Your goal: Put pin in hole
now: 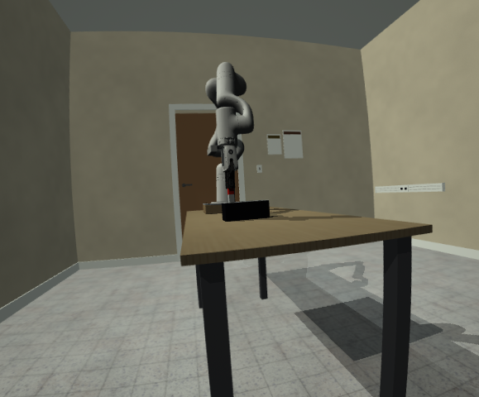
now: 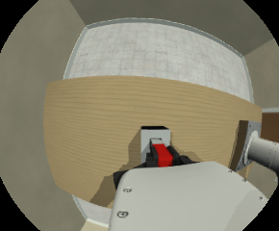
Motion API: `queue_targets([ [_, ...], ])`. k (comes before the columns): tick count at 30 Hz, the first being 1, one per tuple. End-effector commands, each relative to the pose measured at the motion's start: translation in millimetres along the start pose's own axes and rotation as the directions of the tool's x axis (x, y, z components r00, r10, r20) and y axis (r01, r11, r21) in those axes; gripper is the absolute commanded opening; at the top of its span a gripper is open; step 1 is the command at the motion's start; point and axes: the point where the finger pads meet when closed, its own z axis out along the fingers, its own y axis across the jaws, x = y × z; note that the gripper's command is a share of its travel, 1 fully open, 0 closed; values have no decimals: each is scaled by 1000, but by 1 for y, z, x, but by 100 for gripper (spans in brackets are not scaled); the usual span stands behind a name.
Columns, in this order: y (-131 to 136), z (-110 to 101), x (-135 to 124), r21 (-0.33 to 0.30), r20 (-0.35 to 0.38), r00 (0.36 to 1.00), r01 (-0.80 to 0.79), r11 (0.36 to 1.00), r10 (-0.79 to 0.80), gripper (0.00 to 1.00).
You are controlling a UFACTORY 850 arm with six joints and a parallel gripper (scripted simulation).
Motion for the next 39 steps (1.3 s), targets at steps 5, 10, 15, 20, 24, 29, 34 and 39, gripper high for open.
queue_targets([
  [5, -2, -1, 0, 2, 0, 1000, 0, 1000, 0, 0],
  [10, -2, -1, 0, 2, 0, 1000, 0, 1000, 0, 0],
  [15, -2, -1, 0, 2, 0, 1000, 0, 1000, 0, 0],
  [20, -1, 3, -1, 2, 0, 1000, 0, 1000, 0, 0],
  [24, -1, 3, -1, 2, 0, 1000, 0, 1000, 0, 0],
  [29, -1, 3, -1, 2, 0, 1000, 0, 1000, 0, 0],
  [34, -1, 3, -1, 2, 0, 1000, 0, 1000, 0, 0],
  [39, 0, 3, 1, 2, 0, 1000, 0, 1000, 0, 0],
])
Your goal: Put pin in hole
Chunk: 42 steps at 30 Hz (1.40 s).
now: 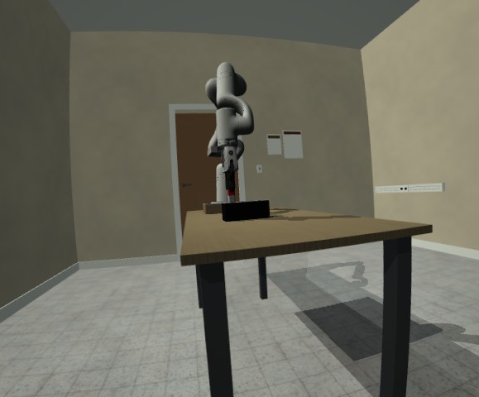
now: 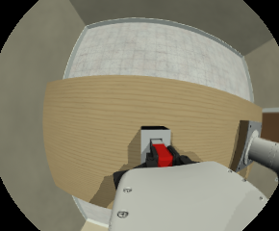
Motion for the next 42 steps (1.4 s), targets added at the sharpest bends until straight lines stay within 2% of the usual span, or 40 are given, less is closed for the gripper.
queue_targets([
  [1, 0, -1, 1, 2, 0, 1000, 0, 1000, 0, 0],
  [42, -1, 3, 1, 2, 0, 1000, 0, 1000, 0, 0],
])
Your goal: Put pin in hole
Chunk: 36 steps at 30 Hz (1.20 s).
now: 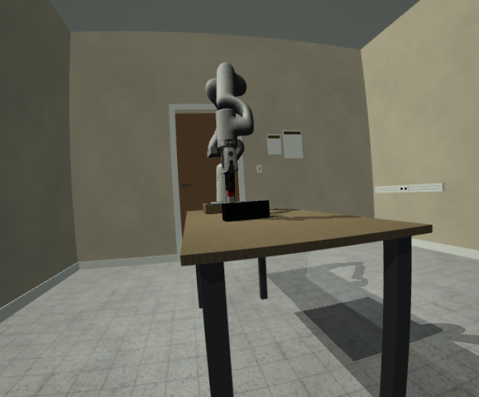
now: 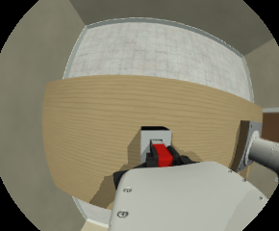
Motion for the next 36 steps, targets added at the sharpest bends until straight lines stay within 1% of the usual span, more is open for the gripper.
queue_targets([
  [1, -1, -1, 0, 2, 0, 1000, 0, 1000, 0, 0],
  [6, -1, -1, 0, 2, 0, 1000, 0, 1000, 0, 0],
  [7, -2, 3, 0, 2, 0, 1000, 0, 1000, 0, 0],
  [36, -1, 3, 0, 2, 0, 1000, 0, 1000, 0, 0],
])
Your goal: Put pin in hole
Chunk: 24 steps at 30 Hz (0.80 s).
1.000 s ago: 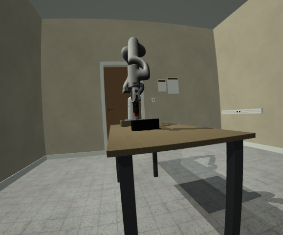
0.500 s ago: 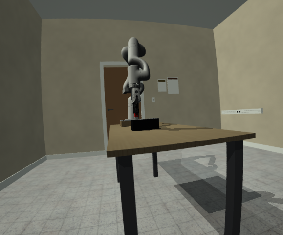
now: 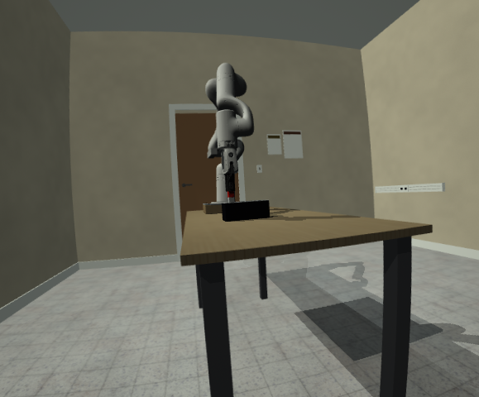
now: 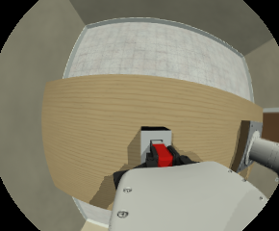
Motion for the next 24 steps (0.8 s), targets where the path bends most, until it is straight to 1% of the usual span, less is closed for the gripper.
queue_targets([
  [1, -1, -1, 0, 2, 0, 1000, 0, 1000, 0, 0],
  [4, -1, -1, 0, 2, 0, 1000, 0, 1000, 0, 0],
  [5, -1, 3, 0, 2, 0, 1000, 0, 1000, 0, 0],
  [24, -1, 3, 0, 2, 0, 1000, 0, 1000, 0, 0],
])
